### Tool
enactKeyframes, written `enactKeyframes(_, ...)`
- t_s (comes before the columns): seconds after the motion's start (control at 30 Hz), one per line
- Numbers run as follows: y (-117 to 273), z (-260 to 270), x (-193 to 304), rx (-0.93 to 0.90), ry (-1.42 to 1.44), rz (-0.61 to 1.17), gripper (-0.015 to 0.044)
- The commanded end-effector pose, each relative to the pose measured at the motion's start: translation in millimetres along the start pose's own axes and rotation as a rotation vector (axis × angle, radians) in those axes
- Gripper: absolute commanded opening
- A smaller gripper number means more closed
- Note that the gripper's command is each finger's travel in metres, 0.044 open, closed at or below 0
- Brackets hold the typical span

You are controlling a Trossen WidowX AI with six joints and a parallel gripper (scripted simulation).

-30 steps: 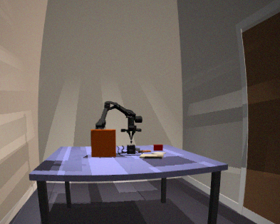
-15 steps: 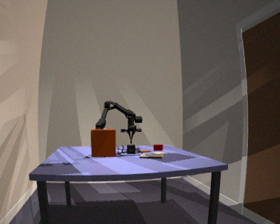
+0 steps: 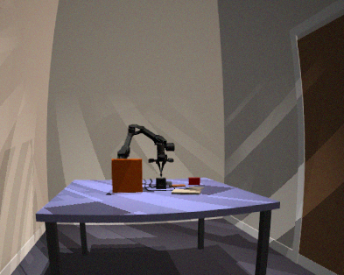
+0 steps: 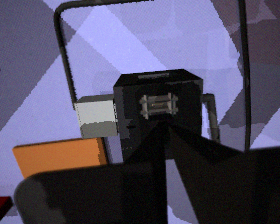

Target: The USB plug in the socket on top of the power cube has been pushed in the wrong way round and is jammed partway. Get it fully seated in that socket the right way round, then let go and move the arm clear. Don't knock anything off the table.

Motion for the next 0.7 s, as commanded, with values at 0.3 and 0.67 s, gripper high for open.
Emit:
enactKeyframes(0.3,-2.6,-1.1,-0.3,0.003,-0.011,0.001,0.0000)
enactKeyframes(0.67,-3.9,-1.5,-0.7,0.003,-0.019,0.001,0.0000)
Point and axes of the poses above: the point midway between the two fingers, 35 mm back from their tips, its own y axis back along the fingers, its own z axis across the jaws, x = y × z, the point moved 1 cm from there along y, back along the fingers, and after that the axes turned 14 degrees about y, right-handed, at the moved point
